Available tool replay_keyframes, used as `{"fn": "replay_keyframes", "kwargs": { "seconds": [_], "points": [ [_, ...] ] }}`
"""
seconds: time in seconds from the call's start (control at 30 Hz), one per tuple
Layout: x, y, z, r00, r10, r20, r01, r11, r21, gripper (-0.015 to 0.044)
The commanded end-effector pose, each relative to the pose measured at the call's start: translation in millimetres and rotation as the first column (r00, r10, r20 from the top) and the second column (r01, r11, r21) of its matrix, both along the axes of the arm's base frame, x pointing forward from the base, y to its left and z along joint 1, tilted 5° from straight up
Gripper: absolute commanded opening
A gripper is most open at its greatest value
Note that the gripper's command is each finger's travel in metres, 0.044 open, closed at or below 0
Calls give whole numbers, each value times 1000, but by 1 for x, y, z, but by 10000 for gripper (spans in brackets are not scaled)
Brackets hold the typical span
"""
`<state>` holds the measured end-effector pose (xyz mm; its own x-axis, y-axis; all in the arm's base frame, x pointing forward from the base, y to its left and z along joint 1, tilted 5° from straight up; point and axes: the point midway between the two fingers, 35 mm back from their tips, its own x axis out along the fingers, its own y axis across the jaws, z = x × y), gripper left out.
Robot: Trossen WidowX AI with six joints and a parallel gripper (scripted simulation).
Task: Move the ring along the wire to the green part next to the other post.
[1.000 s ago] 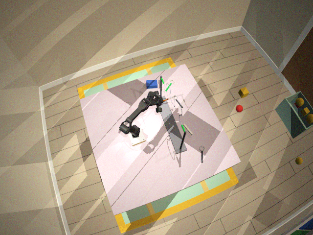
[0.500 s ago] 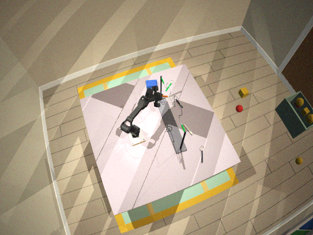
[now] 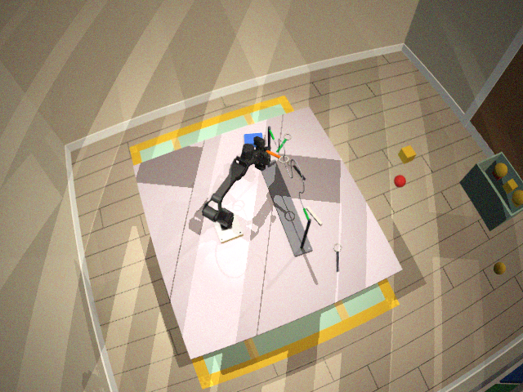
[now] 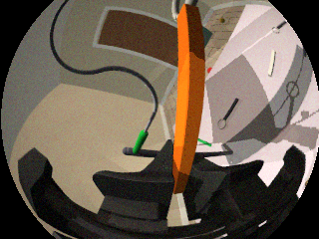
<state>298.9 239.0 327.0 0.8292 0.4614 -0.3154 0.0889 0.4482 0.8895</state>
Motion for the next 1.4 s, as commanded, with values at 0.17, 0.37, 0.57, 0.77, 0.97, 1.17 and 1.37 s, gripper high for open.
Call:
{"fn": "replay_keyframes", "kwargs": {
  "seconds": [0.17,0.37,0.57,0.77,0.97,1.17,1.37],
  "points": [
    [0,10,29,1000,1,-7,0,984,178,-150],
    [0,12,45,1000,1,-14,3,960,281,-150],
    [0,13,60,1000,2,-20,6,931,366,-150],
    [1,13,73,1000,3,-26,9,898,440,-150],
    [1,12,84,1000,4,-30,12,869,495,-150],
    [1,10,92,999,5,-33,13,849,528,-150],
    [1,9,98,999,5,-34,14,837,547,-150]
  ]
}}
